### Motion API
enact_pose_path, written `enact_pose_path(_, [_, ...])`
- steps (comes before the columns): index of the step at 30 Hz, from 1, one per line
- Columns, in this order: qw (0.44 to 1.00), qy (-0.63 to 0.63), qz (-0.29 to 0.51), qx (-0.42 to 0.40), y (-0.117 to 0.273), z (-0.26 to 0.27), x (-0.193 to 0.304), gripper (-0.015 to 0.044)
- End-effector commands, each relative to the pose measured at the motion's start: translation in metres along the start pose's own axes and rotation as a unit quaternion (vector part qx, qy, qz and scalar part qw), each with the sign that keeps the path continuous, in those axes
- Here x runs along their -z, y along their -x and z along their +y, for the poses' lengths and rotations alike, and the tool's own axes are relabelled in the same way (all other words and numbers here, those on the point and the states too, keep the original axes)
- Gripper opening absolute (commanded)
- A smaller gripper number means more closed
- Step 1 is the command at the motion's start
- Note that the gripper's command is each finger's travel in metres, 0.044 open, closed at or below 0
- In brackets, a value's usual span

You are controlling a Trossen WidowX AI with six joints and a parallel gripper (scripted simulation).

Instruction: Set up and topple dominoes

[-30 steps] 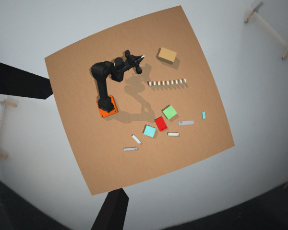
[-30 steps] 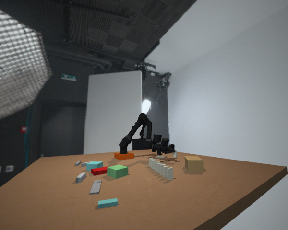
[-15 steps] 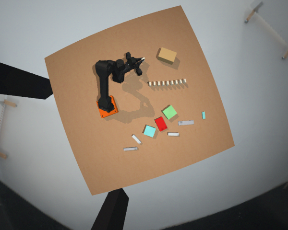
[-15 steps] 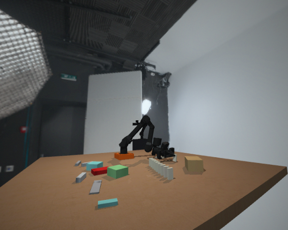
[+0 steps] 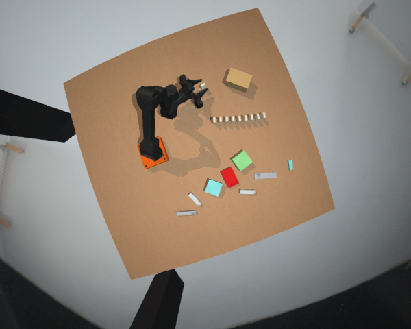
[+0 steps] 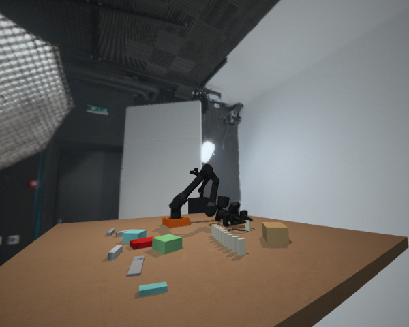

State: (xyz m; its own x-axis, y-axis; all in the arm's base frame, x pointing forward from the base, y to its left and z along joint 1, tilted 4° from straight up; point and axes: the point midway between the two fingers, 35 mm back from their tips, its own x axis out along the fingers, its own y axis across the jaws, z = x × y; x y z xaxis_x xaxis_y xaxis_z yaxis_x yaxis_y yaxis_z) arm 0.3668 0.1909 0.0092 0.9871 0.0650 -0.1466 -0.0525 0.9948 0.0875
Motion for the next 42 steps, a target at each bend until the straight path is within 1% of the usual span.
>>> enact_pose_path(1, [1.0,-0.002,-0.001,0.002,0.0,0.0,0.0,0.0371])
enact_pose_path(3, [1.0,-0.002,-0.001,0.002,0.0,0.0,0.0,0.0423])
enact_pose_path(4, [1.0,-0.002,-0.001,0.002,0.0,0.0,-0.001,0.044])
enact_pose_path(10, [1.0,0.0,0.0,0.0,0.005,0.002,-0.045,0.044])
enact_pose_path(14, [1.0,0.001,-0.001,0.001,0.005,0.001,-0.05,0.044])
enact_pose_path(18, [1.0,0.013,0.006,0.009,-0.013,-0.012,-0.056,0.044])
enact_pose_path(24, [0.995,-0.051,0.085,0.016,-0.053,-0.008,-0.047,0.044])
enact_pose_path(30, [0.962,-0.164,0.21,0.059,-0.087,-0.01,-0.044,0.044])
enact_pose_path(33, [0.931,-0.227,0.27,0.094,-0.093,-0.011,-0.047,0.044])
enact_pose_path(37, [0.872,-0.319,0.341,0.15,-0.092,-0.007,-0.049,0.044])
enact_pose_path(42, [0.804,-0.403,0.384,0.21,-0.088,-0.003,-0.06,0.044])
